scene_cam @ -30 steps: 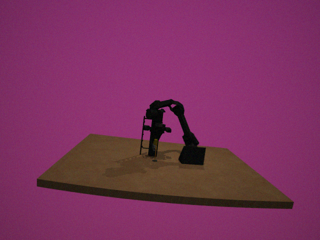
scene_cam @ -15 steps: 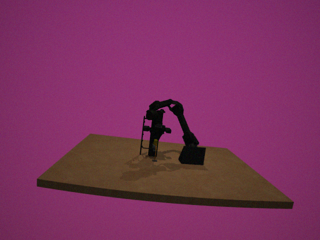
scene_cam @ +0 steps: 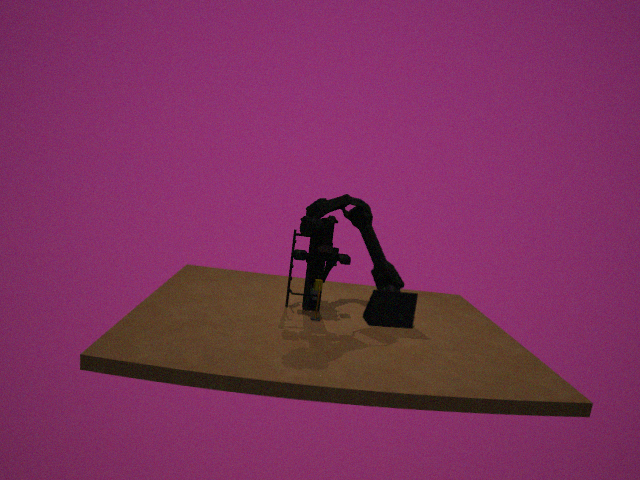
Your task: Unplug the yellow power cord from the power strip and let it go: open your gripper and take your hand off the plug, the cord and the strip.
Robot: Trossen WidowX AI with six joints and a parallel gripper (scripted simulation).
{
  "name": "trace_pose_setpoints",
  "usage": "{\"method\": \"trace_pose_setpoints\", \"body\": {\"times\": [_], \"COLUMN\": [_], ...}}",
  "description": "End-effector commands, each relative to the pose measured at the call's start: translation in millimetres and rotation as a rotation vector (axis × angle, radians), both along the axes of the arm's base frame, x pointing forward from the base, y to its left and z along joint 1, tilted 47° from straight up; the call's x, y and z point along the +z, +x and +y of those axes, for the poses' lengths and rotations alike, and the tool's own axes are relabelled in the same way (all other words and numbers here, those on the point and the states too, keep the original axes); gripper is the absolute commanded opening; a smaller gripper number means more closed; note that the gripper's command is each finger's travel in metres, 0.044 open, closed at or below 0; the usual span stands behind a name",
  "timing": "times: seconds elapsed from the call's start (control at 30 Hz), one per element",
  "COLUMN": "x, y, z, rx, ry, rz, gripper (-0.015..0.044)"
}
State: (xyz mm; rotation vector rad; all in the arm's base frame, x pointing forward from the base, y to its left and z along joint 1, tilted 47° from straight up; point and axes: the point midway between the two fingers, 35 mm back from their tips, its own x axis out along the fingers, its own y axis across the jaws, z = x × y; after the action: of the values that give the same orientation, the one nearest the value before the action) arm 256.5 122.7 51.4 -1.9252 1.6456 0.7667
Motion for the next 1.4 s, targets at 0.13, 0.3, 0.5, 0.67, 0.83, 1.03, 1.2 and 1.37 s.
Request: {"method": "trace_pose_setpoints", "body": {"times": [0.13, 0.3, 0.5, 0.67, 0.83, 1.03, 1.2, 1.37], "x": [1.0, -16.4, -33.8, -33.8, -33.8, -33.8, -33.8, -33.8], "y": [0.3, -2.3, -7.5, -7.5, -7.5, -7.5, -7.5, -7.5], "z": [-0.8, 25.5, 49.1, 49.1, 49.1, 49.1, 49.1, 49.1], "rx": [0.004, 0.005, 0.005, 0.005, 0.005, 0.005, 0.005, 0.005], "ry": [-0.002, 0.001, 0.002, 0.002, 0.002, 0.002, 0.002, 0.002], "rz": [-0.001, 0.0, -0.001, -0.001, -0.001, -0.001, -0.001, -0.001], "gripper": [0.0315, 0.044, 0.044, 0.044, 0.044, 0.044, 0.044, 0.044]}}
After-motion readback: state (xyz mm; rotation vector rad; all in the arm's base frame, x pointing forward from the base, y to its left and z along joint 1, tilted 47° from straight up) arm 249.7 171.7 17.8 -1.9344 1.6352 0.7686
